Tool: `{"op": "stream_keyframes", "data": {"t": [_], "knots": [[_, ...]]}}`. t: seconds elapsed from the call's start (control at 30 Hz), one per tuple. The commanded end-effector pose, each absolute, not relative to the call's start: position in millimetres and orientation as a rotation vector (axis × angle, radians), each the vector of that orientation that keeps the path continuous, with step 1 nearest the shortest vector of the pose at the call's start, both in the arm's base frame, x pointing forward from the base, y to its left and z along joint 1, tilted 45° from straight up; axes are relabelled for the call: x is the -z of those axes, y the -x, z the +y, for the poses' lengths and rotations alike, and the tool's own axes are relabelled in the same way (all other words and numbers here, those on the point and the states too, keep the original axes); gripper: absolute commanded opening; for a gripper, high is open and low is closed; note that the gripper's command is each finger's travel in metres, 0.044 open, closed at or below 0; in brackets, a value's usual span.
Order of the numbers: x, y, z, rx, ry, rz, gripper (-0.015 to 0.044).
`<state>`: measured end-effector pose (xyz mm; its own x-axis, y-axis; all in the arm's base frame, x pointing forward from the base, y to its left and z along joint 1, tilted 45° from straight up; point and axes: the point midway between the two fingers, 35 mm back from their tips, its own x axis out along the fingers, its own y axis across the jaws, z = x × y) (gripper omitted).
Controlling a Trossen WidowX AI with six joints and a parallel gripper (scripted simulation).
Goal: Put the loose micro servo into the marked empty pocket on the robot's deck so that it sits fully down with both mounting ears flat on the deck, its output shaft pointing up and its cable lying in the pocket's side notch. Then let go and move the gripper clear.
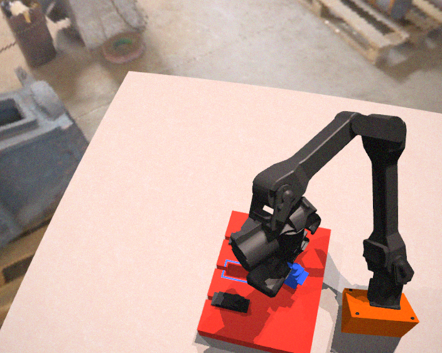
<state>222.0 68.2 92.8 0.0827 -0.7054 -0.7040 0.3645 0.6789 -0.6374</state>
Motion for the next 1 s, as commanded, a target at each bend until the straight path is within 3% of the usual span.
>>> {"op": "stream_keyframes", "data": {"t": [0.0, 0.5, 0.97], "knots": [[-91.9, -221.7, 70.4, 0.729, 0.440, 1.316, 0.0000], [-92.3, -225.6, 70.6, 0.630, 0.564, 1.378, 0.0000], [-97.7, -279.5, 72.2, 0.630, 0.563, 1.375, 0.0000]]}}
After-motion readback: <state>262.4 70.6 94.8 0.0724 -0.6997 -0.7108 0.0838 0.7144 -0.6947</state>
